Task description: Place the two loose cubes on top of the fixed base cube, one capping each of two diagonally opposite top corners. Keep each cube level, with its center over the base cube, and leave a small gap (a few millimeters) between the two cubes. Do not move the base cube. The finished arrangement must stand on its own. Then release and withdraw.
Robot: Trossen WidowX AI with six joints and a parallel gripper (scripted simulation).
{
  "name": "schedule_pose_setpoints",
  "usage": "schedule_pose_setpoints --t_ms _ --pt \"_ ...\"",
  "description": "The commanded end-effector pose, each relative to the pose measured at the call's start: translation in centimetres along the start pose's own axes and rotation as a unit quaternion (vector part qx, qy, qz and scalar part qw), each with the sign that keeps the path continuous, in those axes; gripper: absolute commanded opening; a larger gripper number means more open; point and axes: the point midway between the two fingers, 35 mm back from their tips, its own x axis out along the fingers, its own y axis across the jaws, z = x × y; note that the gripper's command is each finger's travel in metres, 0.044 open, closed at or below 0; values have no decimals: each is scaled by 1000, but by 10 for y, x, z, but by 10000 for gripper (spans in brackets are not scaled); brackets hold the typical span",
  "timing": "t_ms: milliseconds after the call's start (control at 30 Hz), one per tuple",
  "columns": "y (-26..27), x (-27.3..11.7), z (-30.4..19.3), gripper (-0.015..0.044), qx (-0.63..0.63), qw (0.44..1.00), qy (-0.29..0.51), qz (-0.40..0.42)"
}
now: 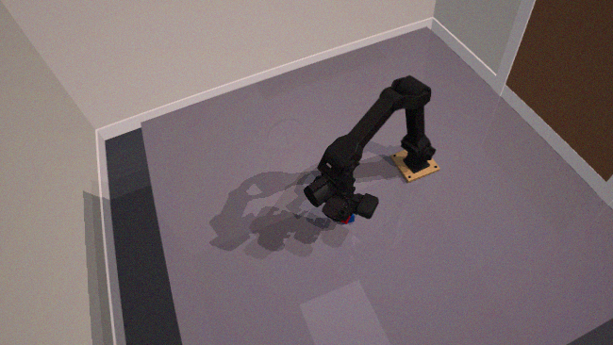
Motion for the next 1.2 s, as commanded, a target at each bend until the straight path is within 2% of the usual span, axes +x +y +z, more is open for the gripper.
schedule_pose_setpoints --t_ms 0,267,333,867,1000,1167 --pt "0 -8 1 205 0 1000 -3 -1" --pt "0 -17 1 205 0 1000 -3 -1" --pt "-3 -17 -3 258 -9 1000 -2 0" --pt "-70 -59 -100 265 -165 986 3 -6" --pt "-70 -54 -99 265 -165 986 3 -6" --pt "-72 -16 -99 265 -165 986 3 -6"
